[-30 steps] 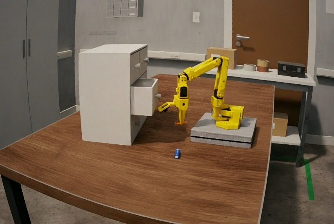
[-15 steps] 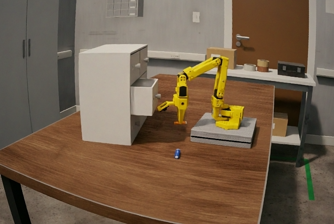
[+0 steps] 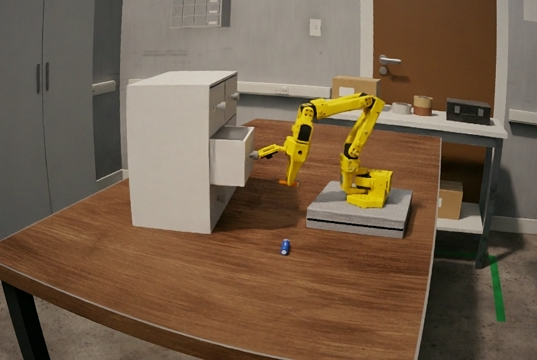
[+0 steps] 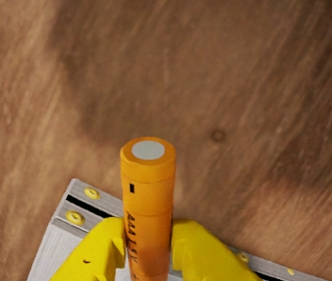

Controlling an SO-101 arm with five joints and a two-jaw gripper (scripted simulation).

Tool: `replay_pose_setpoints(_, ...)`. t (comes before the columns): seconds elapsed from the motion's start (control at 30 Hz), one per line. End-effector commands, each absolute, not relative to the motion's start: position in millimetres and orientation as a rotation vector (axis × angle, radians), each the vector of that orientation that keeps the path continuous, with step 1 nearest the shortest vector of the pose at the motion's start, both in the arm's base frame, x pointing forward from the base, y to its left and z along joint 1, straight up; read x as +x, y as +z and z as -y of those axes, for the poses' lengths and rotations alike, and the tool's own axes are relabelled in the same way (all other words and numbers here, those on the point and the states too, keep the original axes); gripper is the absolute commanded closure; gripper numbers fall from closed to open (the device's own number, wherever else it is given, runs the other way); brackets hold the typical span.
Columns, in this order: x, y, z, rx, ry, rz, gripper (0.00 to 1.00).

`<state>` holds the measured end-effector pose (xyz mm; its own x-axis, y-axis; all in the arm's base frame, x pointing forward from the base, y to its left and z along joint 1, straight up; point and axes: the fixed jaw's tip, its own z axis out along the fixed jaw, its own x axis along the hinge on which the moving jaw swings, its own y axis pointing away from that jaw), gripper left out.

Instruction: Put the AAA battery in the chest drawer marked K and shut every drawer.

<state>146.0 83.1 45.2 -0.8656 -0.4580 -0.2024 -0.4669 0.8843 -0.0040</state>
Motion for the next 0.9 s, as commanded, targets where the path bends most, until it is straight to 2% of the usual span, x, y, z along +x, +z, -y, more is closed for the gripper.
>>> replay_pose_setpoints(0.0, 146, 60, -81, -0.671, 0.096, -2.766, 1.0)
replay_pose_setpoints(0.63, 146, 60, -81, -0.671, 0.096, -2.766, 1.0)
replay_pose_setpoints(0.87, 148, 88, -82, -0.628, 0.145, -2.595, 1.0)
